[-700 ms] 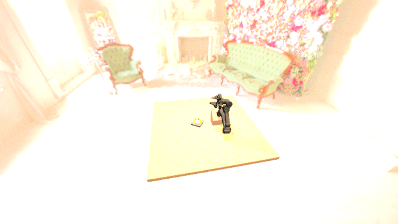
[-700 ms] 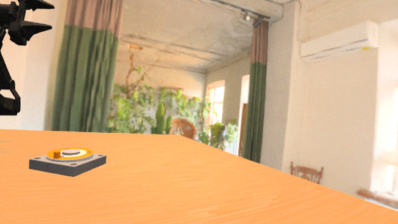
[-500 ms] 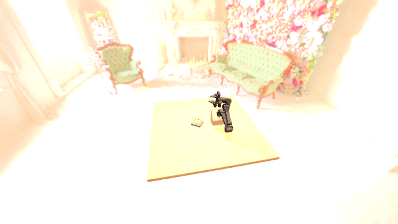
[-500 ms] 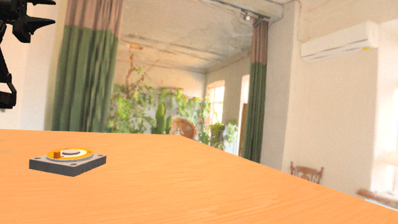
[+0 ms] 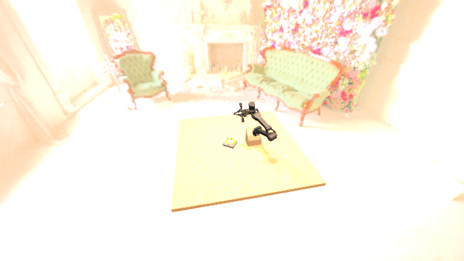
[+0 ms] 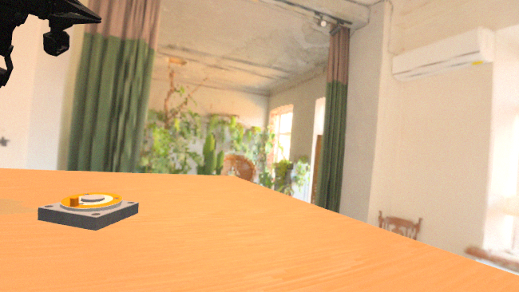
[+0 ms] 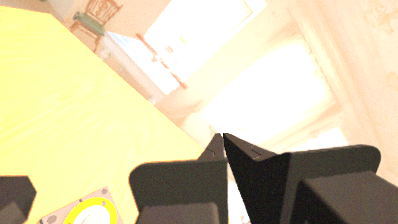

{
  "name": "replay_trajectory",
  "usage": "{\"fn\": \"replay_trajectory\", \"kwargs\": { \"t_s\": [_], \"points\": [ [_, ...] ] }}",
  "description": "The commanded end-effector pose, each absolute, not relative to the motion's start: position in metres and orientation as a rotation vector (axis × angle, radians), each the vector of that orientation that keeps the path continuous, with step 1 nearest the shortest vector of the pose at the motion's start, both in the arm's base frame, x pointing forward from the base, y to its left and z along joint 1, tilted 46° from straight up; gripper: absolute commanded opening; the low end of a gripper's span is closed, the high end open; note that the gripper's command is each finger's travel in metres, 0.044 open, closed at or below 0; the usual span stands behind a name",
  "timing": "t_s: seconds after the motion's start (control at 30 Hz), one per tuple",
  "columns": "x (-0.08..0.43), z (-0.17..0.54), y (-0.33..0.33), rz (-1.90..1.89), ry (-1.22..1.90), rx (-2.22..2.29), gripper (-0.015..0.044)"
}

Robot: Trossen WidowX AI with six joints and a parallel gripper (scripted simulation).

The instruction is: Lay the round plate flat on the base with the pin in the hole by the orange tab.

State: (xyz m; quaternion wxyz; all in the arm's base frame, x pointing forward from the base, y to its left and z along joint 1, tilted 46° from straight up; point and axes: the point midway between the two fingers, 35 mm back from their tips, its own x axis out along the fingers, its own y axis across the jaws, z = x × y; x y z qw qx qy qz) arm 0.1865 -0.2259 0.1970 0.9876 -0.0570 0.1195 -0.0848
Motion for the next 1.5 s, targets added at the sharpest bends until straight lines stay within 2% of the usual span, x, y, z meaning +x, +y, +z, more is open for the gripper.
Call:
{"fn": "replay_trajectory", "kwargs": {
  "t_s": [0.0,0.17,0.33,0.77,1.47],
  "points": [
    [0.211,0.154,-0.221,-0.088,0.369,0.05,0.0],
    [0.23,0.108,-0.205,0.01,0.527,0.241,0.0],
    [0.246,0.044,-0.164,0.167,0.811,0.483,0.0],
    [0.226,-0.04,-0.077,0.472,1.388,0.74,0.0],
    [0.235,-0.078,-0.046,0.478,1.396,0.745,0.0]
  ]
}}
